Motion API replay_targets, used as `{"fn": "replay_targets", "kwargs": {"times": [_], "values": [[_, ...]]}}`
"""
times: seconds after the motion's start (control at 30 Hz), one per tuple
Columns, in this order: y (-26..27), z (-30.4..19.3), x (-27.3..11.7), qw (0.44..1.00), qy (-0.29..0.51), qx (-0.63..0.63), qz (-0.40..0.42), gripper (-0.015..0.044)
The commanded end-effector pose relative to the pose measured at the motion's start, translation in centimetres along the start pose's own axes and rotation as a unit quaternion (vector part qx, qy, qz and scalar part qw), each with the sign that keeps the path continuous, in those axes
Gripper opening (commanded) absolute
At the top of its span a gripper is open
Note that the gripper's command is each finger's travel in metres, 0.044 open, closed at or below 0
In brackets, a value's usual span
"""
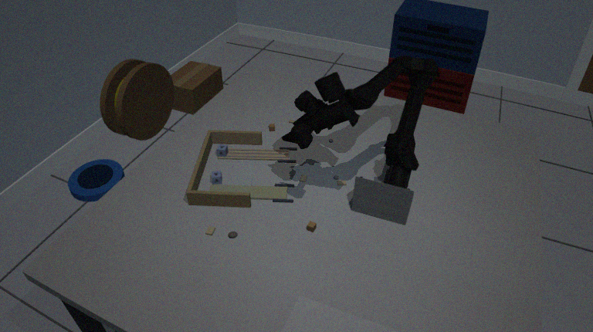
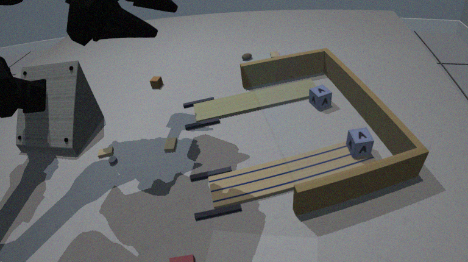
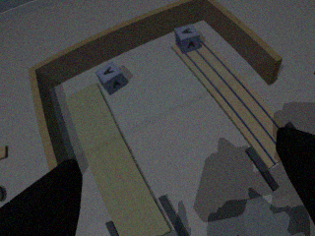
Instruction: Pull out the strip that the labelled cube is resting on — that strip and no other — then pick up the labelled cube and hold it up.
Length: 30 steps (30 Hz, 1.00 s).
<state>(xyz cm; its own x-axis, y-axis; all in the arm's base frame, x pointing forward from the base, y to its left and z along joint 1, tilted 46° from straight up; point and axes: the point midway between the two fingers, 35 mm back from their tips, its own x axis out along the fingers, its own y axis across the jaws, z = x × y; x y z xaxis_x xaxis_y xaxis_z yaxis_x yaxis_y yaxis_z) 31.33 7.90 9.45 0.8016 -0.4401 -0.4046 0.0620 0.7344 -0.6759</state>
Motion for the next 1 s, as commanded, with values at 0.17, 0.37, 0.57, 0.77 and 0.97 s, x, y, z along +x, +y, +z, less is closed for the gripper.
{"fn": "replay_targets", "kwargs": {"times": [0.17,0.37,0.57,0.77,0.97], "values": [[-0.8,-0.7,0.0,1.0,0.008,-0.018,-0.014,0.04],[-1.8,0.8,3.2,0.995,0.083,-0.057,-0.019,0.0242],[-3.9,1.6,7.5,0.977,0.188,-0.101,-0.014,0.0085],[-6.9,1.1,11.4,0.946,0.295,-0.136,0.004,0.0],[-10.5,-0.8,14.4,0.902,0.4,-0.159,0.034,0.0]]}}
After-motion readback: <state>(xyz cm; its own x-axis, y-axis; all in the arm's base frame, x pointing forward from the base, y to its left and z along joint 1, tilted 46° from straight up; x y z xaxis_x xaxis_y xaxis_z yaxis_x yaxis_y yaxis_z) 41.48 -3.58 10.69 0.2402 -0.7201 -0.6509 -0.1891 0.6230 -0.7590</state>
